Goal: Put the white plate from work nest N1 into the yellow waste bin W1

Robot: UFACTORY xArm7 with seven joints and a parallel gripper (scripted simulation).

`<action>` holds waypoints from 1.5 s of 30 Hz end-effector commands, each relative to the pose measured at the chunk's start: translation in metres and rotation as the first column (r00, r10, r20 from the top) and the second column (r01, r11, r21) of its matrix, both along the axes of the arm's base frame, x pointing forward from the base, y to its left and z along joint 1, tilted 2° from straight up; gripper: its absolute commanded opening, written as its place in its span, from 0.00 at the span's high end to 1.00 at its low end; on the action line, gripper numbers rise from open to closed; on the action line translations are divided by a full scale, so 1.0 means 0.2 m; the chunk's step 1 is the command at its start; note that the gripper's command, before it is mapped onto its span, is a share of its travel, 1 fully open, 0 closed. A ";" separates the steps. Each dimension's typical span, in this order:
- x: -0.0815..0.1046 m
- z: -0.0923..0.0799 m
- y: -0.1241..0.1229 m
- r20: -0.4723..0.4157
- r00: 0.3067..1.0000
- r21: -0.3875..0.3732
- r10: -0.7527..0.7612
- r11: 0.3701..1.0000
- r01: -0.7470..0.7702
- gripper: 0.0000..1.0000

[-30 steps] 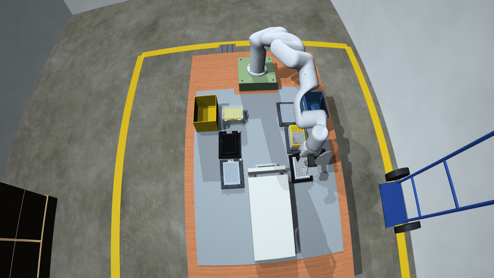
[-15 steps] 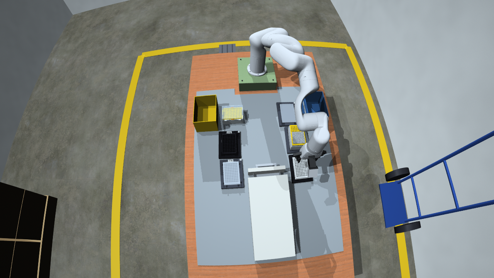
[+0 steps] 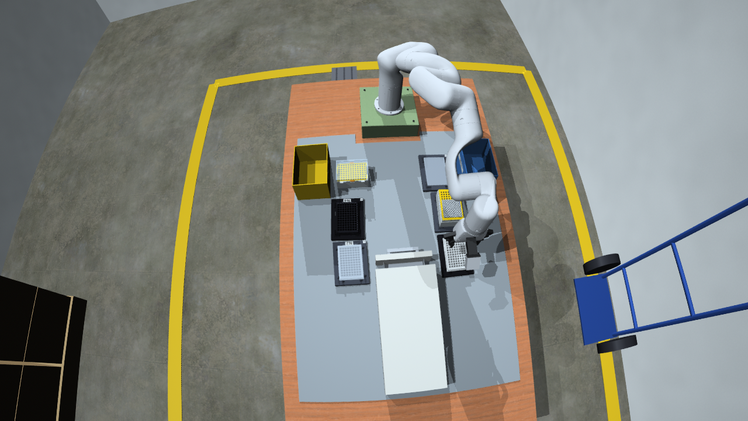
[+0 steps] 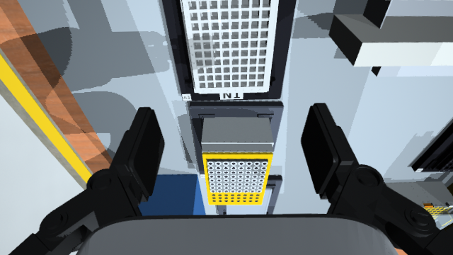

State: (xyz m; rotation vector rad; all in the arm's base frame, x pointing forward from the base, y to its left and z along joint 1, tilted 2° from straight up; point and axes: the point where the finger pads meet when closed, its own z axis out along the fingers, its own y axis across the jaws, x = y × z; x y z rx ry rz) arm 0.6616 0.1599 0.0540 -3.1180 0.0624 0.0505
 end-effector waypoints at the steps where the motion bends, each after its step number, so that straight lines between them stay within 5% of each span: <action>1: 0.01 -0.03 0.00 0.006 1.000 0.001 0.000 1.000 0.000 0.00; 45: 0.00 -0.35 0.01 0.006 1.000 0.001 0.000 1.000 0.000 0.00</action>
